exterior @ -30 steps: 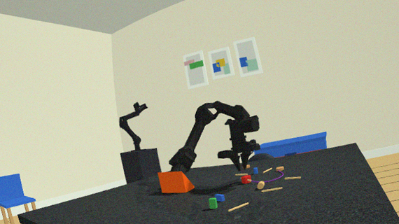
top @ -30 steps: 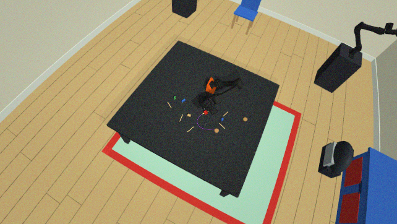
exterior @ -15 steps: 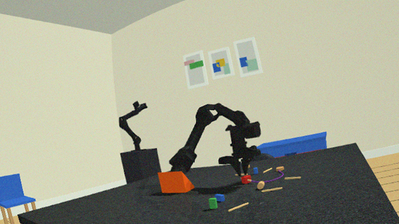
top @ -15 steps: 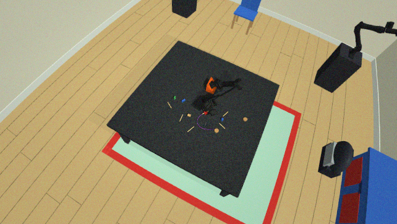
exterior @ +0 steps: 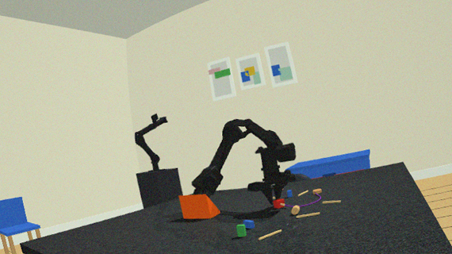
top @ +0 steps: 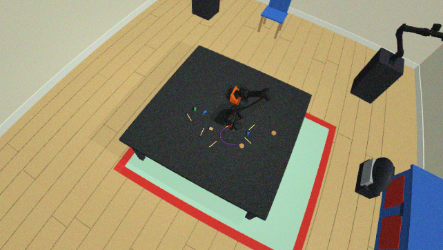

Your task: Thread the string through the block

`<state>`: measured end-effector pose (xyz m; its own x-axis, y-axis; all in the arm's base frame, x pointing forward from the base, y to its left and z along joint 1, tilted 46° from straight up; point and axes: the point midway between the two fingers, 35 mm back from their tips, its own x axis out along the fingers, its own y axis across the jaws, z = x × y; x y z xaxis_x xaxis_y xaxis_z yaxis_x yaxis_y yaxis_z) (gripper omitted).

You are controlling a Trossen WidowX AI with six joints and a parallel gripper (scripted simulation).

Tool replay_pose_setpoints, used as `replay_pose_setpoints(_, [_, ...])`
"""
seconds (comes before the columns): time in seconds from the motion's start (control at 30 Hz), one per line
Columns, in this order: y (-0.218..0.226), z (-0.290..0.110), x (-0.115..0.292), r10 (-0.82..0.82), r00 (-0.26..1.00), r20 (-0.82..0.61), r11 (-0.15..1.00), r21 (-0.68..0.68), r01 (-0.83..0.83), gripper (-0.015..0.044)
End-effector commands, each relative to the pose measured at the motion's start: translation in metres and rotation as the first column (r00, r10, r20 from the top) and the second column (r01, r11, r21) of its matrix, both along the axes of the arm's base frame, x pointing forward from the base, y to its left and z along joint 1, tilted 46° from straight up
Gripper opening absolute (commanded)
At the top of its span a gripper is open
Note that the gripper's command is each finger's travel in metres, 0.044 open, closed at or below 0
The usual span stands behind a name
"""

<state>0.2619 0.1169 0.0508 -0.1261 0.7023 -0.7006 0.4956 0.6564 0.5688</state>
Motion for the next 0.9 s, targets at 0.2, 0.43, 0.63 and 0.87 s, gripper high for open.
replay_pose_setpoints(0.2, [0.0001,-0.0002,-0.0002,0.000,1.000,0.000,1.000,0.000,0.000,0.0000])
replay_pose_setpoints(0.43, [0.0001,-0.0002,-0.0002,0.000,1.000,0.000,1.000,0.000,0.000,0.0000])
replay_pose_setpoints(0.63, [0.0017,-0.0007,-0.0016,-0.025,0.999,0.029,0.999,-0.025,0.026,0.0000])
replay_pose_setpoints(0.87, [0.0036,-0.0014,-0.0024,-0.065,0.995,0.078,0.996,-0.052,0.069,0.0000])
